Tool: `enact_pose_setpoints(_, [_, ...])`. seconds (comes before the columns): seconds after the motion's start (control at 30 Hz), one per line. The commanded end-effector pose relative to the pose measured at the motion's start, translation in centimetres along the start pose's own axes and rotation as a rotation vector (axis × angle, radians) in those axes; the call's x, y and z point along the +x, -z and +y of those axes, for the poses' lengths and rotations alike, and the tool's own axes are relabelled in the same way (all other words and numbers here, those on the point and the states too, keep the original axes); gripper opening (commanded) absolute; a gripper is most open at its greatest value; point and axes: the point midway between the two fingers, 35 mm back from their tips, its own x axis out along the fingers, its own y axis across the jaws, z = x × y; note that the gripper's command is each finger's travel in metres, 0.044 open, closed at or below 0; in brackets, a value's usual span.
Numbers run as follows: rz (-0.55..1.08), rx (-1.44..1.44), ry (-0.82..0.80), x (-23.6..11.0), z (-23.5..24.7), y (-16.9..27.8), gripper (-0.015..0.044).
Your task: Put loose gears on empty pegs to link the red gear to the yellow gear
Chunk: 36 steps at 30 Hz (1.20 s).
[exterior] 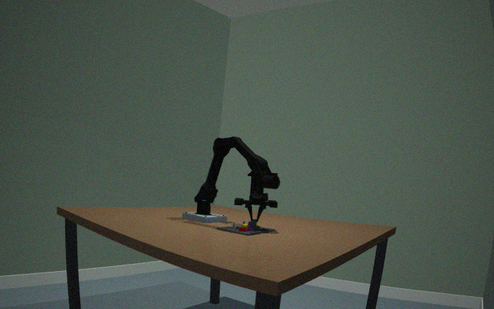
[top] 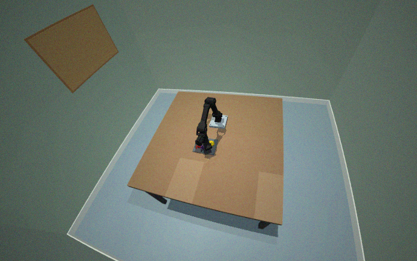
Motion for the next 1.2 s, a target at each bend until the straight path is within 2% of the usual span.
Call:
enact_pose_setpoints(0.0, [-0.002,0.040,0.000,0.1,0.1,0.0,0.0000])
enact_pose_setpoints(0.6, [-0.002,0.370,0.000,0.4,0.0,-0.1,0.0000])
enact_pose_setpoints(0.77, [-0.002,0.317,0.000,0.3,0.0,0.0,0.0131])
enact_pose_setpoints(0.8, [-0.002,0.298,0.000,0.2,0.0,0.0,0.0140])
enact_pose_setpoints(0.97, [-0.002,0.241,0.000,-0.6,0.1,0.0,0.0140])
enact_pose_setpoints(1.17, [-0.002,0.177,0.000,-4.4,0.0,0.0,0.0140])
